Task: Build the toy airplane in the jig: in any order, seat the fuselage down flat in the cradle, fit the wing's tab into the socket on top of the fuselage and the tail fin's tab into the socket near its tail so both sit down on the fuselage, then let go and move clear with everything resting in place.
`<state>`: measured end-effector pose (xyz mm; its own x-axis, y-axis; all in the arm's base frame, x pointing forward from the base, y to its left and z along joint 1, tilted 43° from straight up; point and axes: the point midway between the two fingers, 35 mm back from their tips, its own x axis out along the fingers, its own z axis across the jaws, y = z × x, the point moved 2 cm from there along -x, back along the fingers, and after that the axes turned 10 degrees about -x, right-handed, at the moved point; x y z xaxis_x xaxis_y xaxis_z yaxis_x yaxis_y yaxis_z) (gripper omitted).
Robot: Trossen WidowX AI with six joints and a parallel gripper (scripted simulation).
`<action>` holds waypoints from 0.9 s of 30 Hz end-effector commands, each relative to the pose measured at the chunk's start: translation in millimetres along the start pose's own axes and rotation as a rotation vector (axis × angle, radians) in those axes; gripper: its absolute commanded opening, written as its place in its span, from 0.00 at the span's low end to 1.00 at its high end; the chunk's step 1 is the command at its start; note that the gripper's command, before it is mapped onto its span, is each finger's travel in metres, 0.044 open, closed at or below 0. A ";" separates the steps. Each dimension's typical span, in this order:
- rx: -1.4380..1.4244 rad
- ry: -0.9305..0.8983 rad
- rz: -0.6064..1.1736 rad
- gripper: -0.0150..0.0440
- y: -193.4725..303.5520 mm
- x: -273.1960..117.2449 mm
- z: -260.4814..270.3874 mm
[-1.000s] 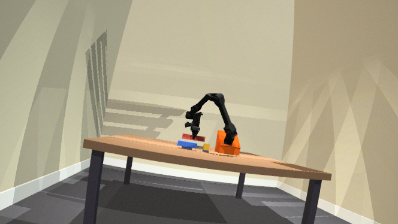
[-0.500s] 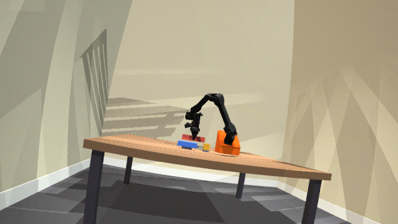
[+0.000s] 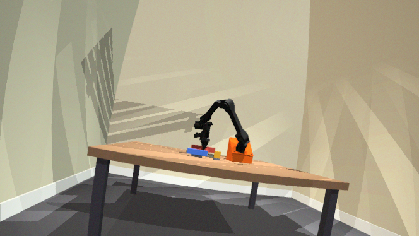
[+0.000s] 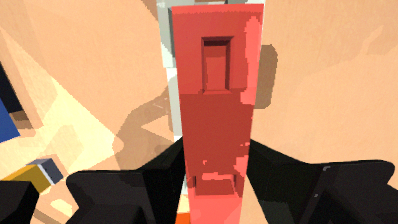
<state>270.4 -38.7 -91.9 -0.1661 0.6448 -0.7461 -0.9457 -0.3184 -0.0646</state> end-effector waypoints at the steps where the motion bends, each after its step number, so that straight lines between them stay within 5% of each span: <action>1: 0.010 -0.009 0.002 0.59 1.7 7.7 -0.1; 13: 0.002 -0.004 0.003 0.53 1.3 9.3 0.5; 18: 0.002 -0.004 0.003 0.31 1.3 9.3 0.5; 27: 0.002 -0.004 0.003 0.71 1.3 9.3 0.5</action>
<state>267.4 -32.7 -98.8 -0.1699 0.6469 -0.7434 -0.9459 -0.3185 -0.0610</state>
